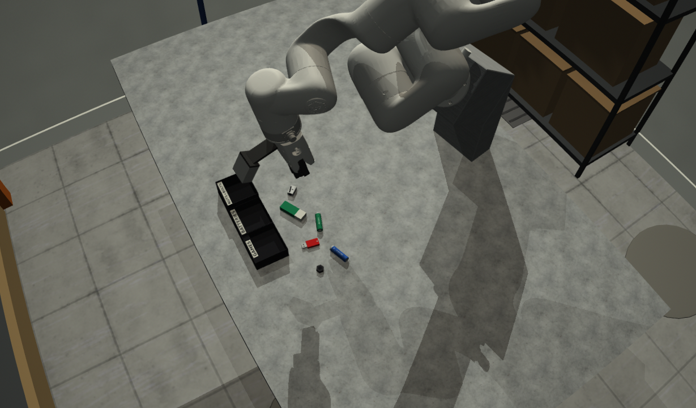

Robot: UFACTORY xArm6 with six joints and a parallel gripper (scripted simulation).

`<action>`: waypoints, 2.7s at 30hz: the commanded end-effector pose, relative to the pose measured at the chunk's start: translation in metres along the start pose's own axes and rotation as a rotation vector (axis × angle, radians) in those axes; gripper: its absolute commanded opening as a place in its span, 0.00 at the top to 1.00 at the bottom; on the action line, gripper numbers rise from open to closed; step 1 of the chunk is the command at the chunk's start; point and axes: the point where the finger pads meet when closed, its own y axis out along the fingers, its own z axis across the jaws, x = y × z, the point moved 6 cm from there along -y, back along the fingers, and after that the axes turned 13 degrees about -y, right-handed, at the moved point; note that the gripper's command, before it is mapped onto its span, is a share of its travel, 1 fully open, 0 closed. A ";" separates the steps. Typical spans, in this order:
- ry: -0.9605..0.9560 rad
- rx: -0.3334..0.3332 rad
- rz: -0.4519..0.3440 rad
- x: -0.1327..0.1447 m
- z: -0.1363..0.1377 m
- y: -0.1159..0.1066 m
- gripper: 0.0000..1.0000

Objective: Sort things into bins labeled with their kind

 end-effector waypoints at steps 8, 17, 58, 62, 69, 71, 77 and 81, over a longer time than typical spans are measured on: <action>0.018 0.002 0.159 0.009 -0.001 -0.001 0.93; 0.018 0.002 0.159 0.009 -0.001 -0.001 0.93; 0.018 0.002 0.159 0.009 -0.001 -0.001 0.93; 0.042 0.001 0.154 0.005 0.005 0.002 0.93; 0.047 0.002 0.168 -0.014 0.042 0.026 0.93; 0.047 0.002 0.167 -0.015 0.042 0.026 0.93; 0.048 0.002 0.171 -0.016 0.042 0.026 0.93; 0.049 0.002 0.174 -0.017 0.043 0.026 0.93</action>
